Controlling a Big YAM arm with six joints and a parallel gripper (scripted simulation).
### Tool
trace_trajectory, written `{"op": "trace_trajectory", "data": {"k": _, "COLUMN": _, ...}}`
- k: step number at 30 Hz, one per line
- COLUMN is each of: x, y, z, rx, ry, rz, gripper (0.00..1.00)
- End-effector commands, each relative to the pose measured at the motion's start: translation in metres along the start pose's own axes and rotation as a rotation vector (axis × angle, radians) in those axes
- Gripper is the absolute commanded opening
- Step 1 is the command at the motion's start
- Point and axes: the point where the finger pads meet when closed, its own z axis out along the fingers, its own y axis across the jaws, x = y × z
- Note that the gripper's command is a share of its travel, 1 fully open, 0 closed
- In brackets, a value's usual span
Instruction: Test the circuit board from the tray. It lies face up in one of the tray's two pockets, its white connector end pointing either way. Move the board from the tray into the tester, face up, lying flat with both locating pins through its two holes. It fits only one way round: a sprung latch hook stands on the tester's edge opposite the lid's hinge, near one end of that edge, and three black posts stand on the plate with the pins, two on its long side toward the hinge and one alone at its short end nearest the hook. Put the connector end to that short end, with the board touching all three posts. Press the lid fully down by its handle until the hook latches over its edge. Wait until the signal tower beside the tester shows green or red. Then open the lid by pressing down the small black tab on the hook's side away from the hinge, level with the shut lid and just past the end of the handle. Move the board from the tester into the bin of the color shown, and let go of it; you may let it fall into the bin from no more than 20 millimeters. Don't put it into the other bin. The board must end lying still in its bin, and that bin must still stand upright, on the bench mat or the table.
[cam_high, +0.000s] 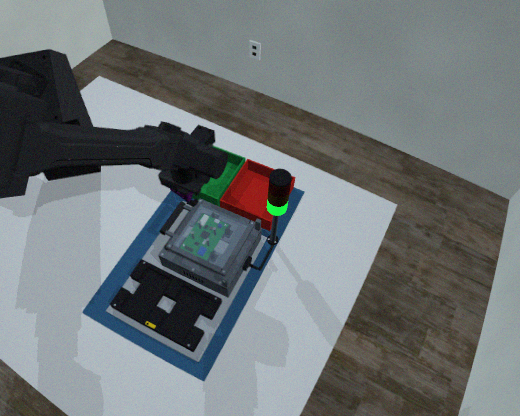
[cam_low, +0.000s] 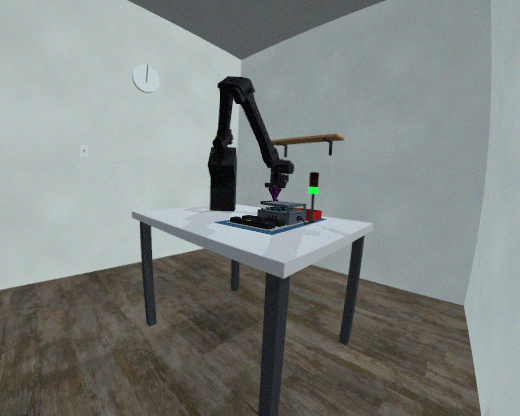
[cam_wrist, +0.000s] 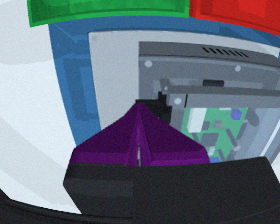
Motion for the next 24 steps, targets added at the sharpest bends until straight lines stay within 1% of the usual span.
{"op": "trace_trajectory", "data": {"k": 1, "x": -0.0011, "y": -0.0090, "z": -0.0059, "rx": 0.016, "ry": -0.007, "rz": 0.002, "gripper": 0.00}}
{"op": "trace_trajectory", "data": {"k": 5, "x": -0.0015, "y": -0.0088, "z": -0.0065, "rx": 0.017, "ry": -0.008, "rz": 0.002, "gripper": 0.00}}
{"op": "trace_trajectory", "data": {"k": 6, "x": -0.0025, "y": -0.0063, "z": -0.0060, "rx": 0.013, "ry": -0.008, "rz": -0.002, "gripper": 0.00}}
{"op": "trace_trajectory", "data": {"k": 24, "x": -0.0035, "y": -0.0092, "z": -0.0074, "rx": 0.019, "ry": -0.010, "rz": 0.002, "gripper": 0.00}}
